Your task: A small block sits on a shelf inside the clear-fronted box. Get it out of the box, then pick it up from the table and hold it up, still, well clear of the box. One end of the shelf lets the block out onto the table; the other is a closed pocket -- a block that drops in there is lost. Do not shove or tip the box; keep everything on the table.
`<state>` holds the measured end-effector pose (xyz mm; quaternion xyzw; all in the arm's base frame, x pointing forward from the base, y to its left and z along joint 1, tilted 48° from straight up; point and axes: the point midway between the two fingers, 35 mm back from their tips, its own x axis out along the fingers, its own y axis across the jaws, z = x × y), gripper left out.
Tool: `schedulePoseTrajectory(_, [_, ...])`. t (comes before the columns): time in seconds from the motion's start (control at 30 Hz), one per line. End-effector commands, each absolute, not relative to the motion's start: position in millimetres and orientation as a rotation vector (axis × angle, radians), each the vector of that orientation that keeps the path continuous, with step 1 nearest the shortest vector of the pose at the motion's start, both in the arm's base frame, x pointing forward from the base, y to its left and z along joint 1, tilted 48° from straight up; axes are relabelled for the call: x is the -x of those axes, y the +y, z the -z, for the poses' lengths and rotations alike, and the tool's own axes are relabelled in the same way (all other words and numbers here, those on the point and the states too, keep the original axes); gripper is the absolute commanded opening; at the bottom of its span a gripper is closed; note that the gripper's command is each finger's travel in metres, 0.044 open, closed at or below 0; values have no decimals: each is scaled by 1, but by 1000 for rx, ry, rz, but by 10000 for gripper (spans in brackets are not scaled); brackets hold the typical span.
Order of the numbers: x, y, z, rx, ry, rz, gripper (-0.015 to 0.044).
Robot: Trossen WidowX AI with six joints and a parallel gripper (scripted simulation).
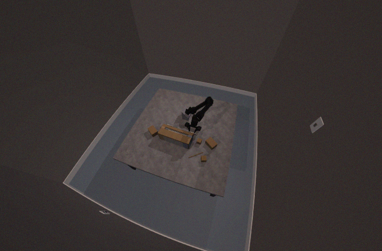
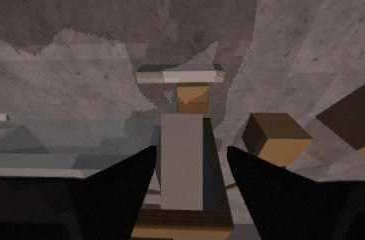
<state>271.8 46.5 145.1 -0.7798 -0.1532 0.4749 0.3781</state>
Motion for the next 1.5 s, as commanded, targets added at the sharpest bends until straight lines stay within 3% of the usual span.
schedulePoseTrajectory(0.0, [-272, 63, -136, 2000, -392, -1185, 285])
schedulePoseTrajectory(1.43, [-280, 106, -95, 1998, -394, -1183, 285])
schedulePoseTrajectory(1.47, [-280, 106, -95, 1998, -394, -1183, 259])
